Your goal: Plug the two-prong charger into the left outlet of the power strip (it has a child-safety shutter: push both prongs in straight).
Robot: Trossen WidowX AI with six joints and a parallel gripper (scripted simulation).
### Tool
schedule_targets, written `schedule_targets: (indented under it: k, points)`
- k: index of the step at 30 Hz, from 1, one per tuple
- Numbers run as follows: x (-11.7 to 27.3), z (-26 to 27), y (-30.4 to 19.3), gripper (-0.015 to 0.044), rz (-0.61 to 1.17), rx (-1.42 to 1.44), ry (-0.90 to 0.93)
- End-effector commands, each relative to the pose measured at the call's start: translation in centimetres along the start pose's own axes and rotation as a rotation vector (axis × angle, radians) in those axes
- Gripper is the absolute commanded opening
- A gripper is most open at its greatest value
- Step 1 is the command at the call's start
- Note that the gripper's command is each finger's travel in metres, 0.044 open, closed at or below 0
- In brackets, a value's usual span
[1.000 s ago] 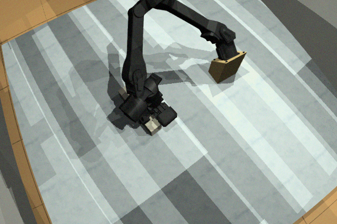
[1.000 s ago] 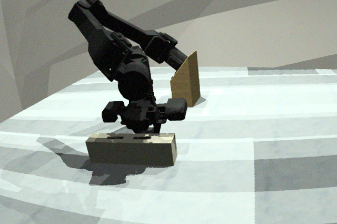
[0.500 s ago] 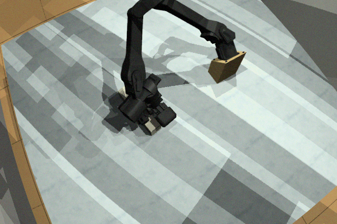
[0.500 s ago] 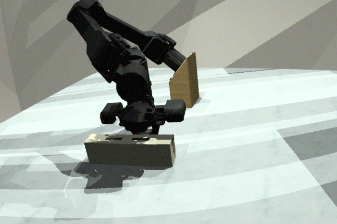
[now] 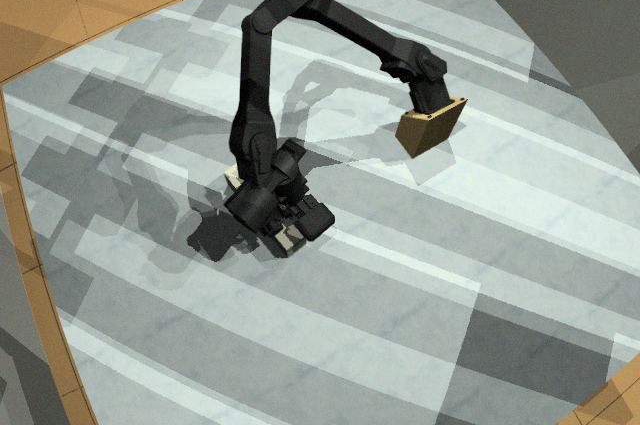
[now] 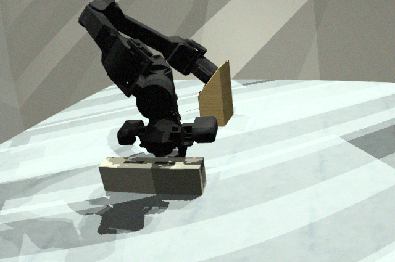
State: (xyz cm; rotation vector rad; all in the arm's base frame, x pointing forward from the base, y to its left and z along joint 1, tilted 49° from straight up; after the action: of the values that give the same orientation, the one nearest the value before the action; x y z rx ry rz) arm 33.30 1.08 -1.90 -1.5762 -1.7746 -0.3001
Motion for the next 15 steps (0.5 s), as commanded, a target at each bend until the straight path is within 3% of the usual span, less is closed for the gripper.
schedule_targets:
  k: [1, 15]
  points:
    - [0.31, -0.16, 0.61, 0.0000, -0.026, -0.023, -0.002]
    - [0.42, -0.15, 0.47, 0.0000, -0.026, -0.023, -0.002]
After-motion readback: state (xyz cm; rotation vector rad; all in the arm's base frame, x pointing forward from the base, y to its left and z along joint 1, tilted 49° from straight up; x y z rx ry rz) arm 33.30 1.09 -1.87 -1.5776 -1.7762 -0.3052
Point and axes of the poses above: the point midway between the two fingers, 35 mm back from their tips, its own x axis back along the fingers, its own z axis across the jaws, y = z × x, the point moved 4 cm from there along x, back along the fingers, and after that the axes turned 9 degrees about x, right-handed, at the moved point
